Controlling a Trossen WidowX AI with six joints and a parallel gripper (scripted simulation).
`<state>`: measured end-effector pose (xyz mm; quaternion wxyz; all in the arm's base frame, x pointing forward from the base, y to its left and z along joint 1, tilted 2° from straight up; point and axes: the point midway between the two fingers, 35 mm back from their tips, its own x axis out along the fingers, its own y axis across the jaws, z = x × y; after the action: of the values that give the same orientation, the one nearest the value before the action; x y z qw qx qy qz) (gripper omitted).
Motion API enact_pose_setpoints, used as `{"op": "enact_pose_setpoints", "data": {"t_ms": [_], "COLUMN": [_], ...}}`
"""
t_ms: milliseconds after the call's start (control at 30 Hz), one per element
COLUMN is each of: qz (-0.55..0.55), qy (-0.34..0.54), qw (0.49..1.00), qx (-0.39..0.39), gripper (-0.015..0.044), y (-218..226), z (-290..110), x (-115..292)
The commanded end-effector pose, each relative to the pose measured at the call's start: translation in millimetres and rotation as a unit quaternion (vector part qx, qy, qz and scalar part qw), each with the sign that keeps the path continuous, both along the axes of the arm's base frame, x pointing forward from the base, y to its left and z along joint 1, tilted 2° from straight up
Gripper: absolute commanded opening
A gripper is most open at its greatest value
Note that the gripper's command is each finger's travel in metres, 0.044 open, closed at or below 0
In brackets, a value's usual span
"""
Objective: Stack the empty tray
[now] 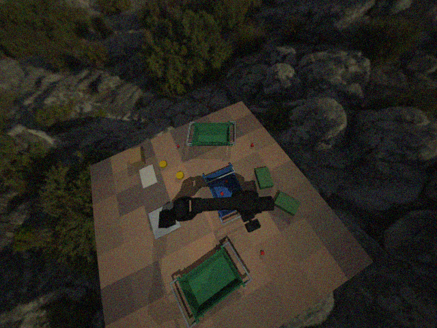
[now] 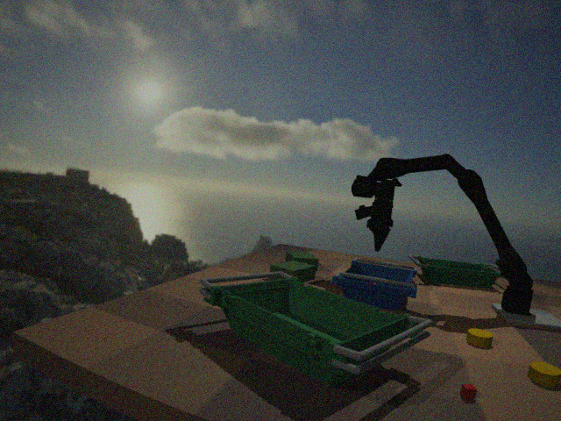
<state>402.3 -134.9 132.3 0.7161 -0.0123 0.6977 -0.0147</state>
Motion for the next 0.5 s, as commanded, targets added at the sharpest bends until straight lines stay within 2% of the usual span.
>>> {"op": "enact_pose_setpoints", "data": {"t_ms": [0,467], "qz": [0.003,0.003], "qy": [0.002,0.002], "qw": [1.0,1.0], "qx": [0.0,0.0], "gripper": [0.0089,0.0089], "y": [-2.7,-4.4], "z": [-7.9,-52.5], "x": [0.5,1.5]}}
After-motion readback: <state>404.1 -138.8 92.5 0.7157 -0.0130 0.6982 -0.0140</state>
